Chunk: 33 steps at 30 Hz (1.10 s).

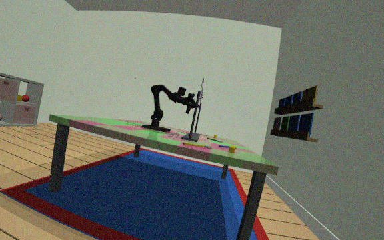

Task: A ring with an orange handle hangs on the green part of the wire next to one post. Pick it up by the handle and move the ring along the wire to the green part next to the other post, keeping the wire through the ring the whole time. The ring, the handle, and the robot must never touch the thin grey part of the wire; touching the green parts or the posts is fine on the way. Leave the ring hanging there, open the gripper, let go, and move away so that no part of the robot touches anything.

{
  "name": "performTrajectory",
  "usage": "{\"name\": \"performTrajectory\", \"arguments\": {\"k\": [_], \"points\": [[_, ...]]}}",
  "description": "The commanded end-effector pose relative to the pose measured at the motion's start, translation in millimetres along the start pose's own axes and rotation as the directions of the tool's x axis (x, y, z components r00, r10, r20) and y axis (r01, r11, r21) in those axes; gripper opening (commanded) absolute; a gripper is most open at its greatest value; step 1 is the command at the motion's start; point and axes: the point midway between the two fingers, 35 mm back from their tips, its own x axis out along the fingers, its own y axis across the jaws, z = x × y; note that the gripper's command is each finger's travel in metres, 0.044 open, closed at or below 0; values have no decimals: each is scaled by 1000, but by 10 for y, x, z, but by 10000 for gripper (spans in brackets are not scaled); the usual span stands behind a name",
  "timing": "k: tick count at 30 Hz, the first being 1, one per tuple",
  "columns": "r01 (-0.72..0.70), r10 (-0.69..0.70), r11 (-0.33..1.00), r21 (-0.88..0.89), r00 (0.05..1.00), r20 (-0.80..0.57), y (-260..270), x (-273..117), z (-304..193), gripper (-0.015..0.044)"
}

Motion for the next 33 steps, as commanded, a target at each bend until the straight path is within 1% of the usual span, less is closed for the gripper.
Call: {"name": "performTrajectory", "arguments": {"k": [1,15,20,33], "points": [[-20,22,998,54,999,-37,142,-74,18,-150],[-63,112,963,262,978,-178,477,-284,85,-150],[-84,180,928,364,955,-237,628,-396,156,-150],[-129,296,796,592,935,-194,987,-467,366,-150]]}}
